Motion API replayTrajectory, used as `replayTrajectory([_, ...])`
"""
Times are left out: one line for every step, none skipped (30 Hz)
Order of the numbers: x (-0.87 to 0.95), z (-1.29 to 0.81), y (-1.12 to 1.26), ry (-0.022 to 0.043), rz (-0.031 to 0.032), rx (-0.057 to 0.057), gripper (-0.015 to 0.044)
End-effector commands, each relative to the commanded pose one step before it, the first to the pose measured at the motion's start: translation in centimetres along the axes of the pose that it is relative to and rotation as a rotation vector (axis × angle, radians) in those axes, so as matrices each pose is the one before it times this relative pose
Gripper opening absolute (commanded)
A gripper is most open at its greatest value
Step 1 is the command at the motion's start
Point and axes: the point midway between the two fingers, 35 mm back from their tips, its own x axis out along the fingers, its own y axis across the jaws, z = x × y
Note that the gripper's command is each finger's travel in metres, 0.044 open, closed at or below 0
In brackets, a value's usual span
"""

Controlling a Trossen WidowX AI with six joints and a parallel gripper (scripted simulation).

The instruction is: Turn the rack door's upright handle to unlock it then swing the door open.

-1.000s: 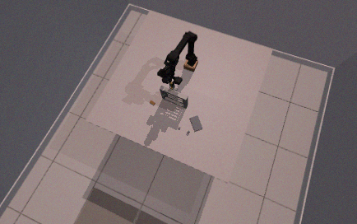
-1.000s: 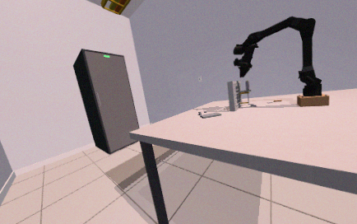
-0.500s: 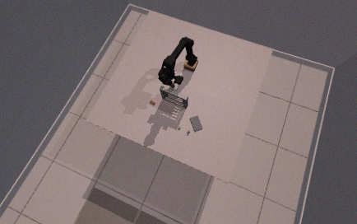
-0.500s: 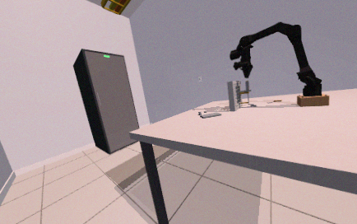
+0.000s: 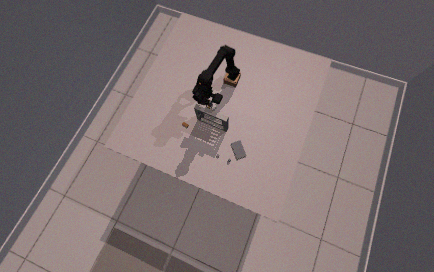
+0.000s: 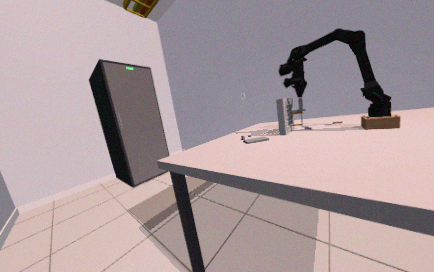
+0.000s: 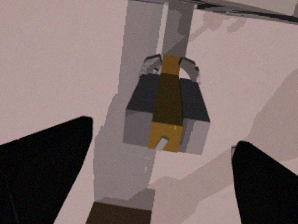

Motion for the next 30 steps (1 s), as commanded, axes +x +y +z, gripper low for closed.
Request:
replayTrajectory([0.815,-0.009,-0.060,0.00525,-0.00403,-0.0039,0.0297])
replayTrajectory([0.162,0.007,-0.001,-0.00001,0.00000,0.0000,0.0297])
replayTrajectory([0.162,0.006,-0.001,-0.00001,0.00000,0.0000,0.0297])
replayTrajectory([0.163,0.005,-0.001,-0.00001,0.00000,0.0000,0.0297])
replayTrajectory([0.163,0.004,-0.001,-0.00001,0.00000,0.0000,0.0297])
replayTrajectory([0.163,0.003,0.000,-0.00001,0.00000,0.0000,0.0297])
replayTrajectory([0.163,0.002,0.000,-0.00001,0.00000,0.0000,0.0297])
replayTrajectory([0.163,0.001,0.000,0.00000,0.00000,0.0000,0.0297])
replayTrajectory([0.163,0.000,0.000,0.00000,0.00000,0.0000,0.0297])
replayTrajectory([0.163,-0.001,0.000,0.00000,0.00000,0.0000,0.0297])
replayTrajectory([0.164,-0.003,0.000,0.00000,0.00000,0.0000,0.0297])
replayTrajectory([0.164,-0.004,0.000,0.00000,0.00000,0.0000,0.0297])
replayTrajectory([0.164,-0.005,0.001,0.00000,0.00000,0.0000,0.0297])
replayTrajectory([0.164,-0.006,0.001,0.00000,0.00000,0.0000,0.0297])
replayTrajectory([0.164,-0.007,0.001,0.00000,0.00000,0.0000,0.0297])
replayTrajectory([0.163,-0.008,0.001,-0.00003,-0.00002,0.0000,0.0297])
replayTrajectory([0.163,-0.009,0.001,-0.00003,-0.00002,0.0000,0.0297])
replayTrajectory([0.163,-0.010,0.001,-0.00002,-0.00002,0.0000,0.0297])
replayTrajectory([0.164,-0.011,0.001,0.00000,-0.00001,0.0000,0.0297])
replayTrajectory([0.164,-0.012,0.001,0.00000,0.00000,0.0000,0.0297])
replayTrajectory([0.164,-0.014,0.002,0.00002,0.00001,0.0000,0.0297])
replayTrajectory([0.164,-0.015,0.002,0.00002,0.00001,0.0000,0.0297])
replayTrajectory([0.164,-0.016,0.002,0.00002,0.00001,0.0000,0.0297])
replayTrajectory([0.164,-0.017,0.002,0.00002,0.00001,0.0000,0.0297])
replayTrajectory([0.164,-0.018,0.002,0.00002,0.00001,0.0000,0.0297])
replayTrajectory([0.165,-0.019,0.003,0.00002,0.00001,0.0000,0.0297])
replayTrajectory([0.165,-0.020,0.003,0.00002,0.00001,0.0000,0.0297])
replayTrajectory([0.164,-0.021,0.003,0.00003,0.00001,0.0000,0.0297])
replayTrajectory([0.136,-0.019,0.003,0.00002,0.00001,0.0000,0.0297])
replayTrajectory([0.082,-0.011,0.002,0.00001,0.00000,0.0000,0.0297])
